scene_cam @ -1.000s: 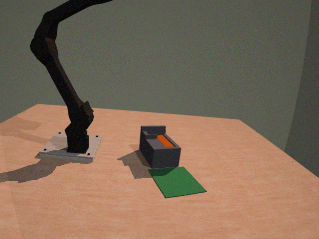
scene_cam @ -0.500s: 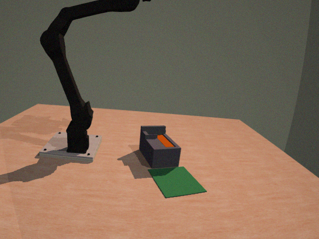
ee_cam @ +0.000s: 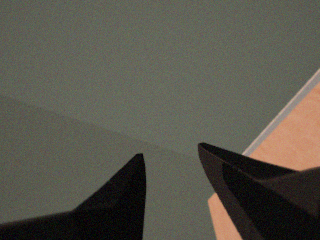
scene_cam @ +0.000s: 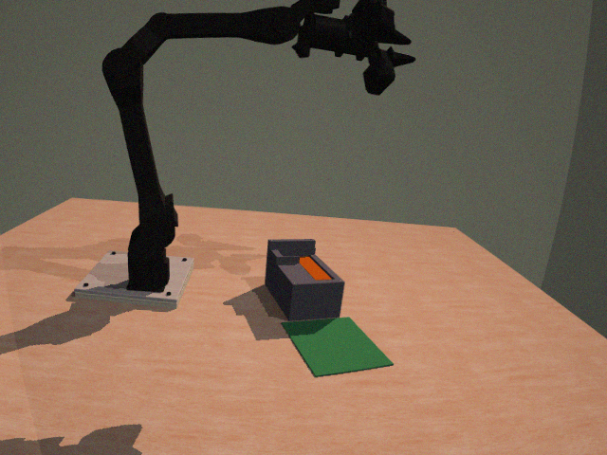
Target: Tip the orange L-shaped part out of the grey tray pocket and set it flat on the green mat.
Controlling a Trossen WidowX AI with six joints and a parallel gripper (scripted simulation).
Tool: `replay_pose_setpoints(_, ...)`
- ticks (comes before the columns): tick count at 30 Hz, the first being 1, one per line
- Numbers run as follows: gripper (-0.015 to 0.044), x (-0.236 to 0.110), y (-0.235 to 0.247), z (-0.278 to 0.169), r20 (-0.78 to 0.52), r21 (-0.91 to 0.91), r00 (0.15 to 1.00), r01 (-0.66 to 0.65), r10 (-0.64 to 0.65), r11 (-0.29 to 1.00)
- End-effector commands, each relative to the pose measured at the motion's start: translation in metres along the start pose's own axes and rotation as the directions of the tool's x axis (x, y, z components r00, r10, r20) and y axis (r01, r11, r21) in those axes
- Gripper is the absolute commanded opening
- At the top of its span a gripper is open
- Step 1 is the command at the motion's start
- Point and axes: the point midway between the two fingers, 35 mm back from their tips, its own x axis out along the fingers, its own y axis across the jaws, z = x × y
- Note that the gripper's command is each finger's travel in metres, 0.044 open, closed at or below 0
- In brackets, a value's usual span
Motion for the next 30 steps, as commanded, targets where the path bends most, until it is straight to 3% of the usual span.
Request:
replay_pose_setpoints(1, 0.0180, 0.008, -0.062, -0.050, -0.172, -0.192, 0.951, 0.221, -0.255, 0.956)
replay_pose_setpoints(5, 0.0180, -0.004, -0.113, -0.091, -0.311, -0.390, 0.832, 0.328, -0.459, 0.860)
replay_pose_setpoints(9, 0.0180, -0.030, -0.157, -0.128, -0.423, -0.585, 0.646, 0.341, -0.635, 0.736)
replay_pose_setpoints(14, 0.0180, -0.081, -0.200, -0.162, -0.503, -0.781, 0.336, 0.218, -0.796, 0.586)
replay_pose_setpoints(19, 0.0180, -0.136, -0.223, -0.179, -0.502, -0.864, 0.016, 0.009, -0.864, 0.503)
replay_pose_setpoints(30, 0.0180, -0.139, -0.223, -0.179, -0.501, -0.866, 0.001, -0.001, -0.866, 0.501)
